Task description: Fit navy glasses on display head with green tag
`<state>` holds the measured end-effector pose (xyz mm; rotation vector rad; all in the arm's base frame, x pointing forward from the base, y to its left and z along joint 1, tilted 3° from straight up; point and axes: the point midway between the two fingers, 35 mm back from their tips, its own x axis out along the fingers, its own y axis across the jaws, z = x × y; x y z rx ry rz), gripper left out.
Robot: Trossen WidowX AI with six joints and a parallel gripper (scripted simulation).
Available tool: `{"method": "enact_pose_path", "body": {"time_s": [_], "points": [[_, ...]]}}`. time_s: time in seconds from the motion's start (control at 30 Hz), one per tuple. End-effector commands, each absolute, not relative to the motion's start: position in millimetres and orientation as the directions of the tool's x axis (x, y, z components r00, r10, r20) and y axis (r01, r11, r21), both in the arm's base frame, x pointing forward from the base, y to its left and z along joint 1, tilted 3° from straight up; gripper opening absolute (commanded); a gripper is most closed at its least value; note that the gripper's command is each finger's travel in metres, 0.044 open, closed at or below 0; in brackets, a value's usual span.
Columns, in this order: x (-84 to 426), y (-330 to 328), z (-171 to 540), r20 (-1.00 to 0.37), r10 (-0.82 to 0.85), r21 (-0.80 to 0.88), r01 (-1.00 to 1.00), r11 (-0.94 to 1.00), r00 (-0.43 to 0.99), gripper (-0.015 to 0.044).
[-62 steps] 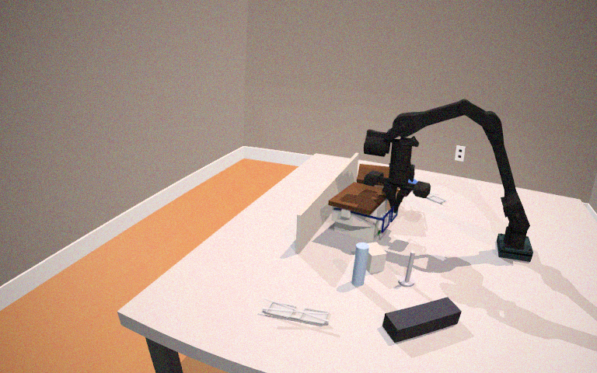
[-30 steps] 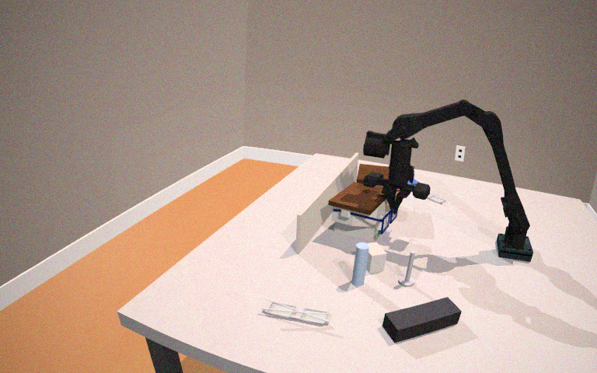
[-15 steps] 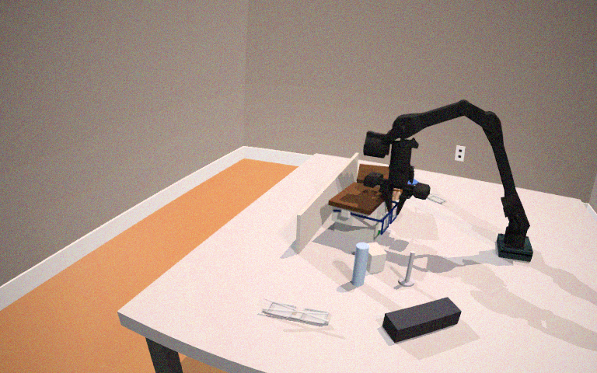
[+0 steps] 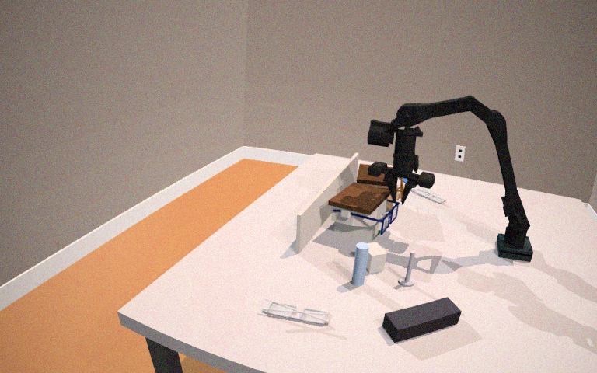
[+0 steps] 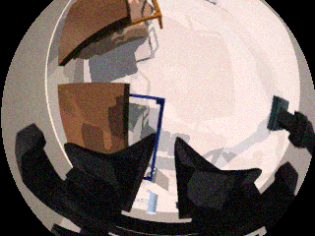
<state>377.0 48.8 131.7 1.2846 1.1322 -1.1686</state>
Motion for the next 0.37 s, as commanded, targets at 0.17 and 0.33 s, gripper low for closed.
{"method": "enact_pose_path", "body": {"time_s": [0.17, 0.33], "points": [[346.4, 49.4, 135.0, -0.997, 0.001, 0.082, 0.996, -0.041, 0.082, 0.0107], [327.4, 50.2, 142.4, -0.997, 0.001, 0.081, 0.996, -0.041, 0.081, 0.0107]]}}
